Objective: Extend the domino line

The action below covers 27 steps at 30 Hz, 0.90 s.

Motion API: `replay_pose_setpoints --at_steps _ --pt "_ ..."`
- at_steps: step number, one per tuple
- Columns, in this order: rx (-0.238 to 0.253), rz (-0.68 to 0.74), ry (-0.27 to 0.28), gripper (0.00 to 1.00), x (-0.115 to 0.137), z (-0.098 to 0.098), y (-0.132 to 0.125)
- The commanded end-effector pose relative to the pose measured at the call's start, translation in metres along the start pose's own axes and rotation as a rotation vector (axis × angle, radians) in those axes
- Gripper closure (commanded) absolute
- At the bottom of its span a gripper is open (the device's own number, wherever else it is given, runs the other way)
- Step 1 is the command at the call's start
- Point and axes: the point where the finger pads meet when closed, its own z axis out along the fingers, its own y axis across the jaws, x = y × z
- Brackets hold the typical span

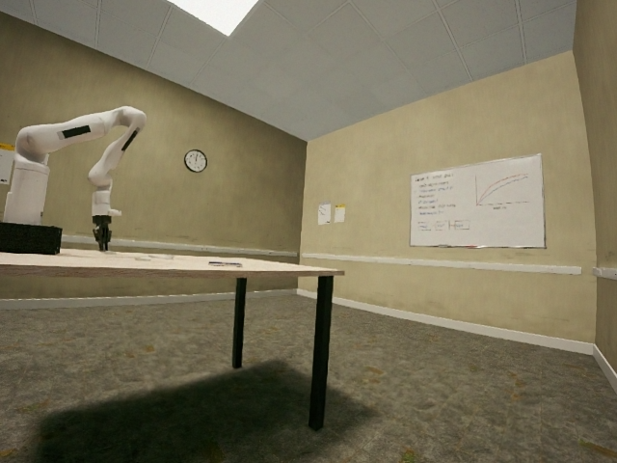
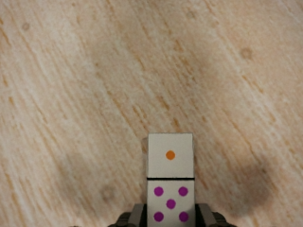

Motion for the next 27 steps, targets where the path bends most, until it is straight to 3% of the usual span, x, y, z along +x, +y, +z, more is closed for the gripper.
replay_pose_setpoints --at_steps 1,27 --pt "-0.001 0.001 0.001 0.66 0.0002 0.0009 0.0003" --pt "-0.001 0.001 0.001 0.66 -0.0009 0.0039 0.0003"
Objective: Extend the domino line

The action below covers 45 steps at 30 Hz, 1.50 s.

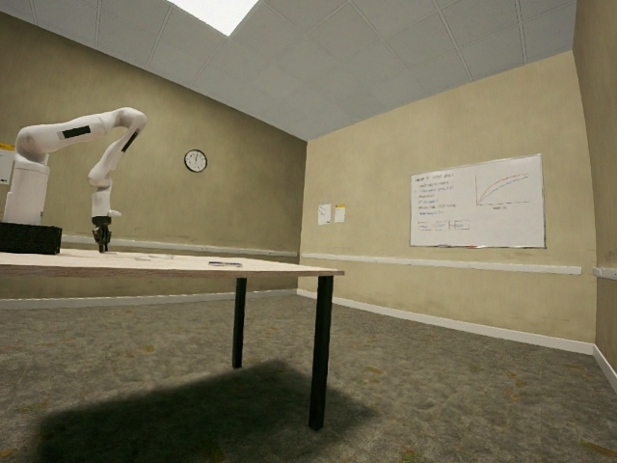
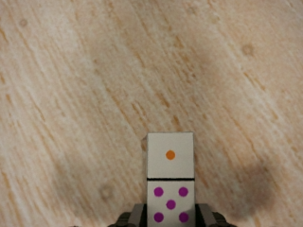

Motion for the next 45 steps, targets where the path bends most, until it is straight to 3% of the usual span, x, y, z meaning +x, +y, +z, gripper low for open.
replay_pose_setpoints --at_steps 1,38,39,45 --pt "-0.001 0.001 0.001 0.66 0.0005 0.0003 0.0003" --pt "-0.001 0.001 0.001 0.66 0.0004 0.0004 0.0003" --pt "-0.001 0.001 0.001 0.52 0.0004 0.0004 0.0003" --pt "-0.001 0.001 0.001 0.52 0.0004 0.0004 0.0003"
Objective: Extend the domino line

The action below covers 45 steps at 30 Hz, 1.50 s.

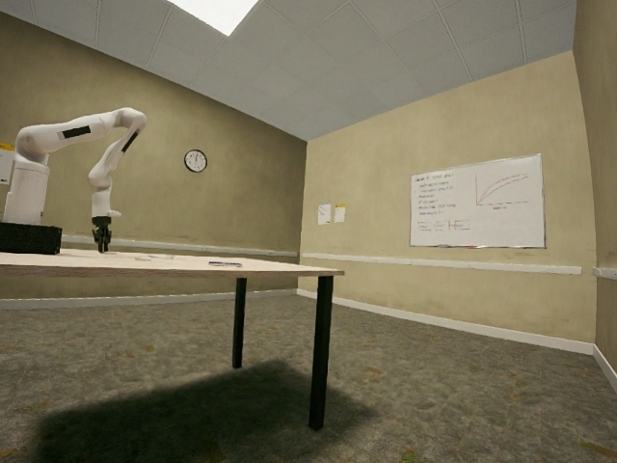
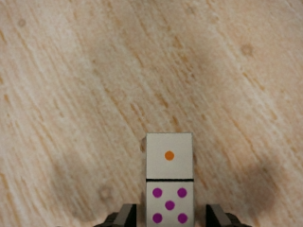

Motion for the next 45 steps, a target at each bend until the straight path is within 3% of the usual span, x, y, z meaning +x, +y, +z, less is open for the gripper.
replay_pose_setpoints --at_steps 1,30,45 --pt "0.001 0.0 0.0 0.52 0.0 0.0 0.0" --pt "0.001 0.0 0.0 0.52 0.0 -0.001 0.0" --pt "0.001 0.0 0.0 0.52 0.004 -0.024 0.0"
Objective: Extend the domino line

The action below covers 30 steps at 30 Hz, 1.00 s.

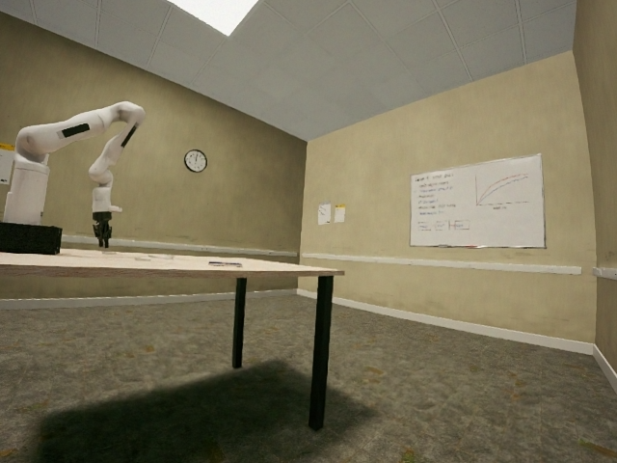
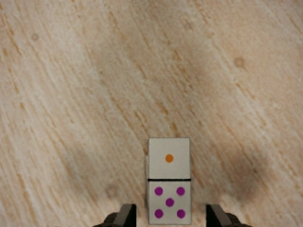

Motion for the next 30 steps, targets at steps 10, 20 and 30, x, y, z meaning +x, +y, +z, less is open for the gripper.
replay_pose_setpoints --at_steps 10,20,30 --pt "-0.001 0.0 0.0 0.52 0.002 -0.01 0.0" --pt "-0.001 0.0 -0.007 0.52 0.002 -0.011 0.0" --pt "-0.001 0.0 -0.03 0.52 0.003 -0.016 0.0"
